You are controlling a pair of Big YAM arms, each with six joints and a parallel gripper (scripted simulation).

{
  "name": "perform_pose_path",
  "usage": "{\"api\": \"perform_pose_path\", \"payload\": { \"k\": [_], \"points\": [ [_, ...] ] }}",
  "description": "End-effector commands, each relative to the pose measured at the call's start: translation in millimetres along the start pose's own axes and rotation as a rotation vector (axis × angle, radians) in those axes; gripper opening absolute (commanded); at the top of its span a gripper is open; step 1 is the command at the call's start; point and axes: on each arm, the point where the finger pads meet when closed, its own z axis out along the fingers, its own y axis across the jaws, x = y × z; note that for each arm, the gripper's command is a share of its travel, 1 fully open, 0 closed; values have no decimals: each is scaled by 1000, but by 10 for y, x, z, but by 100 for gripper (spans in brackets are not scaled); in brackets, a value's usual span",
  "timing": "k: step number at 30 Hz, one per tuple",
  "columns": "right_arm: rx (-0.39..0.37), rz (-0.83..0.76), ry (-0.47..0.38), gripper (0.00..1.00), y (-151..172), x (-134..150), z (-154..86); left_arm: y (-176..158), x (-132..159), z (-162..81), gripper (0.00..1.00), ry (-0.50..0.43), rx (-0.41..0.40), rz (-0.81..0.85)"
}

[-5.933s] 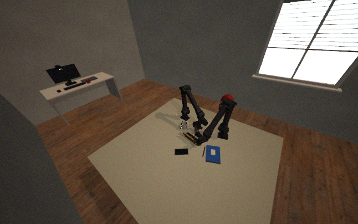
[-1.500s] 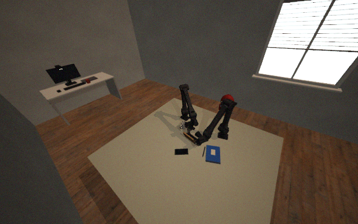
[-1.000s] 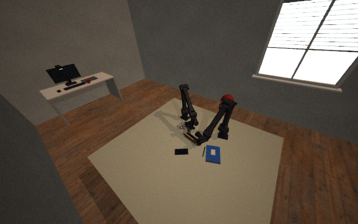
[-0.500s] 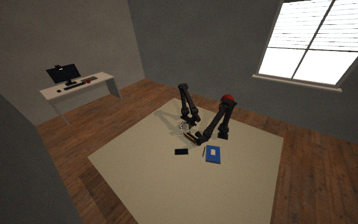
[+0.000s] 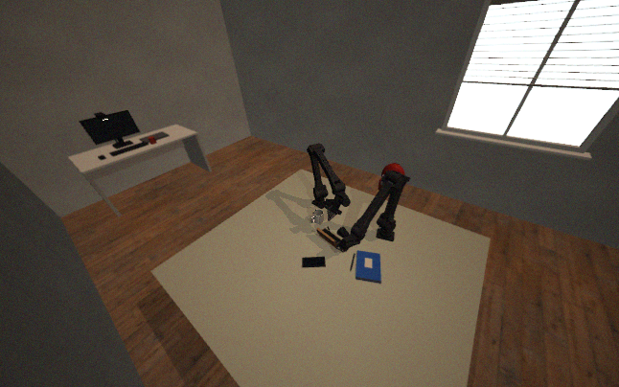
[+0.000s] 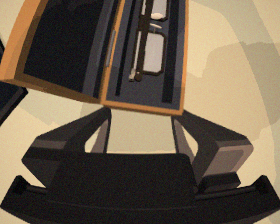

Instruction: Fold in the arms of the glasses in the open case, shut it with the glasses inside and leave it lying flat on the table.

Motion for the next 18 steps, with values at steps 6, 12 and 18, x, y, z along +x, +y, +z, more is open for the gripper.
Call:
{"api": "perform_pose_path", "payload": {
  "k": [6,12,18],
  "points": [
    [12,5,-161,0,267,-410,-157,41,-40,-66,57,-12,-18,15],
    [-57,40,-177,0,370,-544,-400,41,-40,-66,57,-12,-18,15],
    [16,-9,-148,0,201,-288,-74,41,-40,-66,57,-12,-18,15]
  ]
}}
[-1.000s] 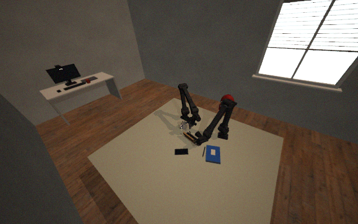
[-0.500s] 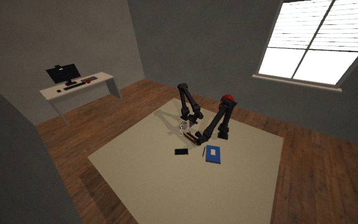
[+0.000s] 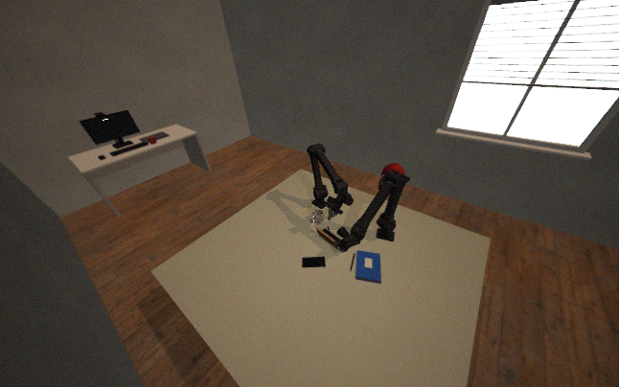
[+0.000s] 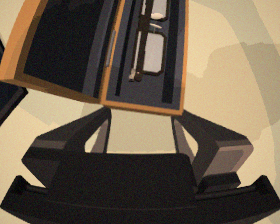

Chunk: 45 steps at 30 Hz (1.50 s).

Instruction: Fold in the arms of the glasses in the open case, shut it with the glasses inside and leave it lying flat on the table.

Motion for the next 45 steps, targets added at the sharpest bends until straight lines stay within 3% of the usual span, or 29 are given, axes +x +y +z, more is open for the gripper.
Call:
{"api": "perform_pose_path", "payload": {
  "k": [1,37,45],
  "points": [
    [1,-10,2,0,37,55,77,41,-40,-66,57,-12,-18,15],
    [1,1,4,0,16,469,455,41,-40,-66,57,-12,-18,15],
    [1,2,17,0,-29,441,482,41,-40,-66,57,-12,-18,15]
  ]
}}
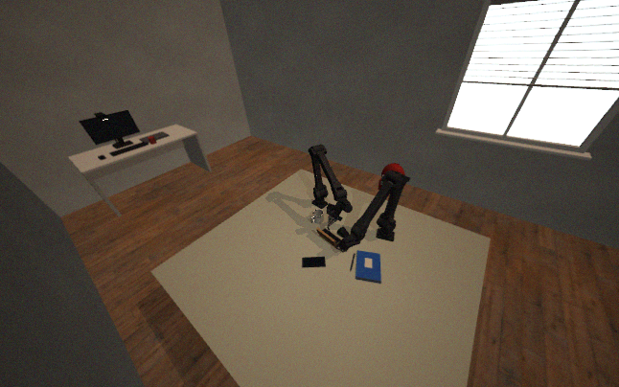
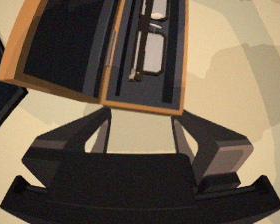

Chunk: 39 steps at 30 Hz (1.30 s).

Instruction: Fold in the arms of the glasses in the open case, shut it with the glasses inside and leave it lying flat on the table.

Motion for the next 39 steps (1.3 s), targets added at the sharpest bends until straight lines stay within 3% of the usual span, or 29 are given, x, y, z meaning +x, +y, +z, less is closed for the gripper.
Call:
{"api": "perform_pose_path", "payload": {
  "k": [1,4,39],
  "points": [
    [1,4,7,0,-6,-8,60,41,-40,-66,57,-12,-18,15],
    [-10,15,6,0,45,-80,14,41,-40,-66,57,-12,-18,15],
    [9,-4,132,0,-152,215,307,41,-40,-66,57,-12,-18,15]
  ]
}}
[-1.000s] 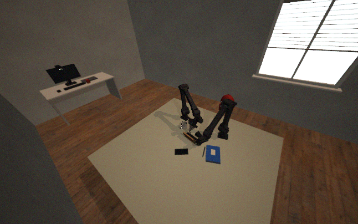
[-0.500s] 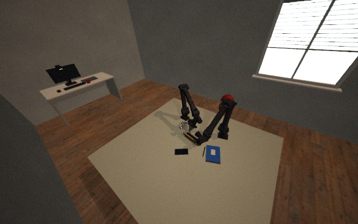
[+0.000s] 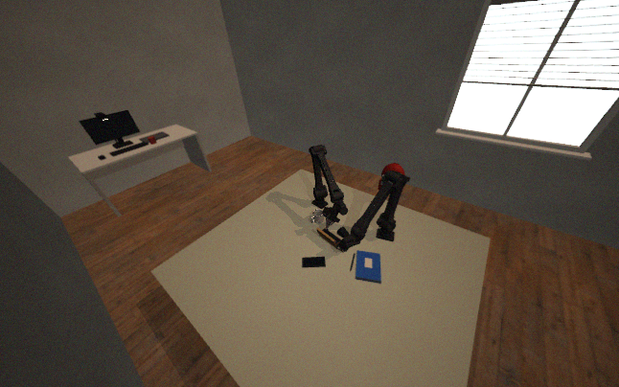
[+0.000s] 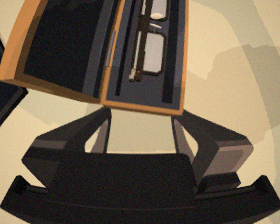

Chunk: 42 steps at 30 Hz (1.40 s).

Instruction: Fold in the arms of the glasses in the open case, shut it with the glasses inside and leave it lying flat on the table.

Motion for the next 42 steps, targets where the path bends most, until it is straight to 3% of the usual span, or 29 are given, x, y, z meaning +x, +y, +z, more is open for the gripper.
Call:
{"api": "perform_pose_path", "payload": {
  "k": [1,42],
  "points": [
    [9,-8,13,0,-10,27,92,41,-40,-66,57,-12,-18,15],
    [7,-7,132,0,-161,196,349,41,-40,-66,57,-12,-18,15]
  ]
}}
